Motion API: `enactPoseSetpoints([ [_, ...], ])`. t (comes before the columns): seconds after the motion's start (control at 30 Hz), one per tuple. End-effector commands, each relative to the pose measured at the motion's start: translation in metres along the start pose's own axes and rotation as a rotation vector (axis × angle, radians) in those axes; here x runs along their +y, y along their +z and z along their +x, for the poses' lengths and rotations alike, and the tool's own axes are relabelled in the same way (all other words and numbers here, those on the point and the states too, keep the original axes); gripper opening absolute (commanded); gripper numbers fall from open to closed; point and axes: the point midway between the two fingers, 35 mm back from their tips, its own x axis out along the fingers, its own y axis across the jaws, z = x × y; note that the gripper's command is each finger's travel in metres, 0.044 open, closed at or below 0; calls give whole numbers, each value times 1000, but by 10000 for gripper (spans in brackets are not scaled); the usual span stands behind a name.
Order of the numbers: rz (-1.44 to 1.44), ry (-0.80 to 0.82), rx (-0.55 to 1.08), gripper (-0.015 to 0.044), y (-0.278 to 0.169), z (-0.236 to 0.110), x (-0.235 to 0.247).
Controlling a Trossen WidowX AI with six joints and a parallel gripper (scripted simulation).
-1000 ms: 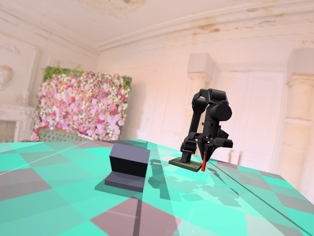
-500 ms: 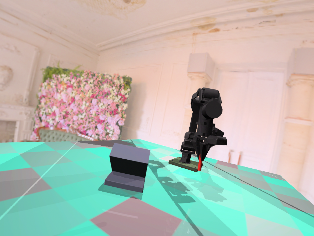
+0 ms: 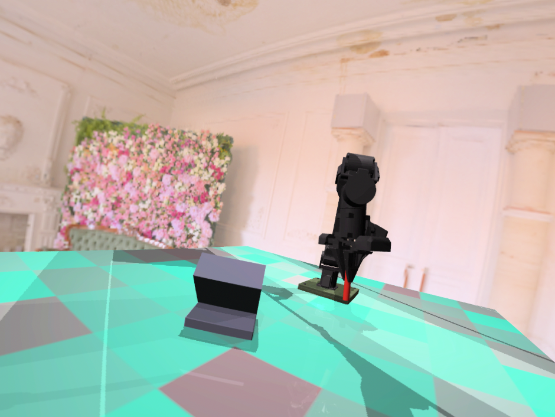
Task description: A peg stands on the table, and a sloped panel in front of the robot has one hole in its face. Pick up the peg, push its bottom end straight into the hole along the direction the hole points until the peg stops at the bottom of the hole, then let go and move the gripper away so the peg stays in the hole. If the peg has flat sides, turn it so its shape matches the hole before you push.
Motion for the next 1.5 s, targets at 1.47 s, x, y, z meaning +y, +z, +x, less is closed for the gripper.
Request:
enactPoseSetpoints([
  [1.47,92,-167,-34,0,-54,-13,26],
])
